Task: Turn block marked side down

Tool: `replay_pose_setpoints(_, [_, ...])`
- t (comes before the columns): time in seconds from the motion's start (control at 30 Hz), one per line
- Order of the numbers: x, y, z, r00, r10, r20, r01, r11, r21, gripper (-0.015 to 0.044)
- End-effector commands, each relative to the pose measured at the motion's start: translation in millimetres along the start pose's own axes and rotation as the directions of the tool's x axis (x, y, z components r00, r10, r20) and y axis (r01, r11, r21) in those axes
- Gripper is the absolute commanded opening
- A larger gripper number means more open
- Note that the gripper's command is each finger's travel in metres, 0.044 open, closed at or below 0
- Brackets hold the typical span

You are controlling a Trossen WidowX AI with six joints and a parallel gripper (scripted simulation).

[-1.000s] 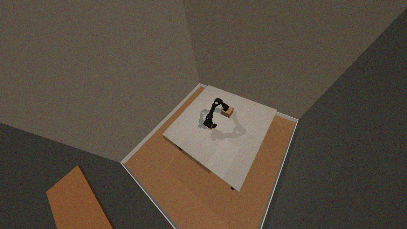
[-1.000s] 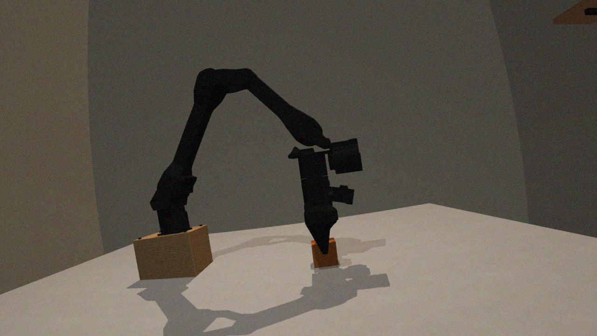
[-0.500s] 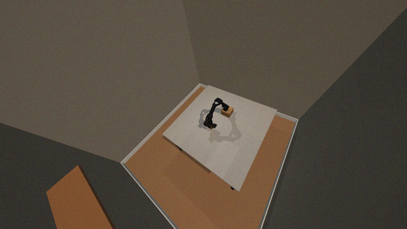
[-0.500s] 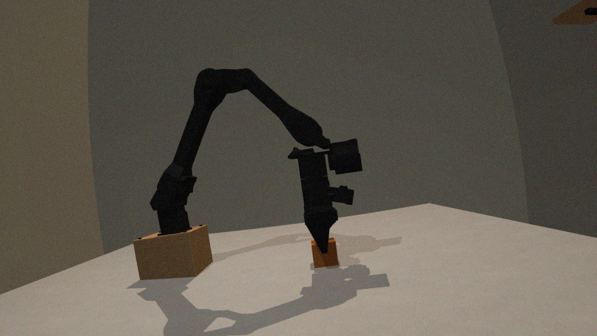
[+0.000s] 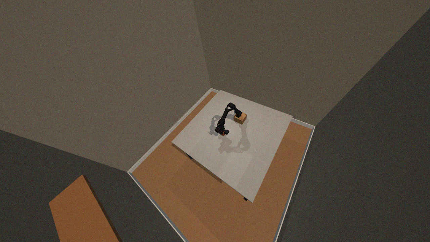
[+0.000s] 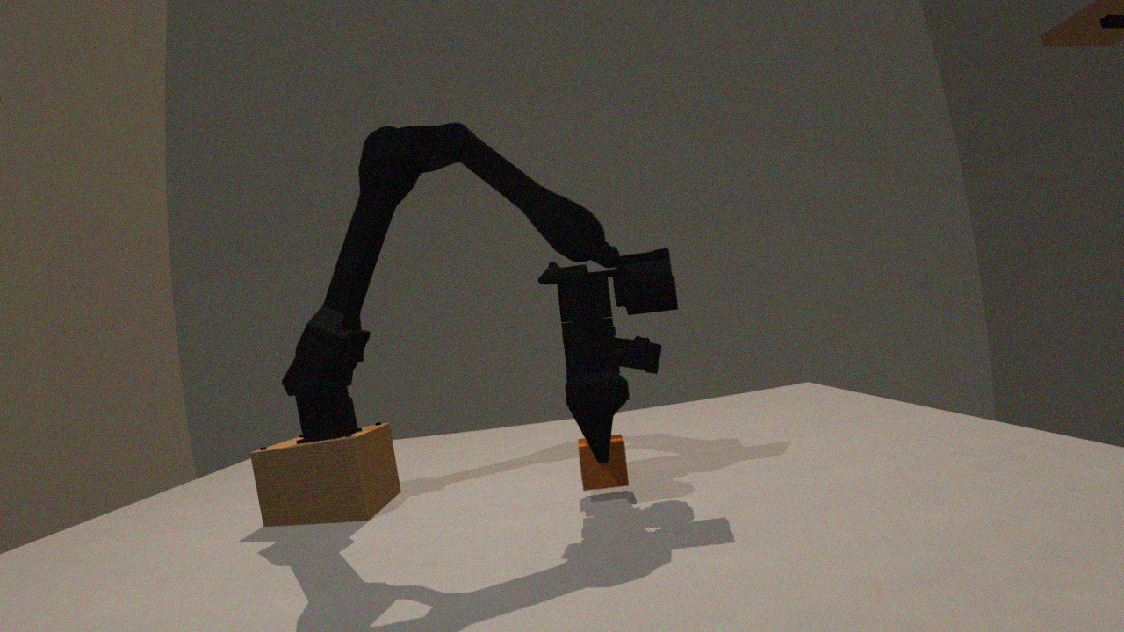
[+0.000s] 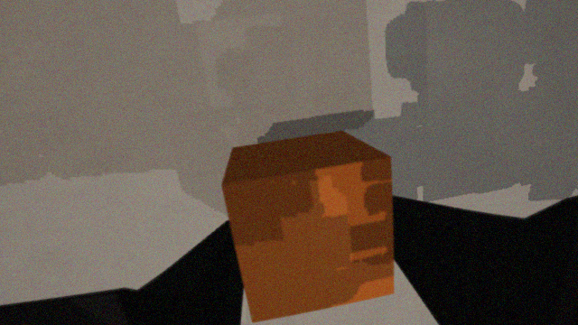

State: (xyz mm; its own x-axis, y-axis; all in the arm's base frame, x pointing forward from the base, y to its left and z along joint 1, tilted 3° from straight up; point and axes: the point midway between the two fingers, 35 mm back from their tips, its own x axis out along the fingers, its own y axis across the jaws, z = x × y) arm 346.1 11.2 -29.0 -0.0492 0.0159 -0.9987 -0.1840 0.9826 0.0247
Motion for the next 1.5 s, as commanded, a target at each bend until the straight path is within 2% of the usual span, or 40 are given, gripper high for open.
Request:
replay_pose_setpoints(0.0, [-13,-2,5,1.0,-0.008,0.022,0.008,1.0,0.001,0.0])
replay_pose_setpoints(0.17, [-12,-2,5,0.999,-0.008,0.033,0.008,1.0,0.001,0.0])
replay_pose_setpoints(0.6, [-3,-3,8,0.971,-0.005,0.239,0.003,1.0,0.007,0.0])
replay_pose_setpoints(1.2, [-5,-2,0,0.863,-0.007,0.505,0.008,1.0,0.001,0.0])
replay_pose_setpoints(1.47, [-5,-2,0,0.857,-0.008,0.516,0.008,1.0,0.001,0.0])
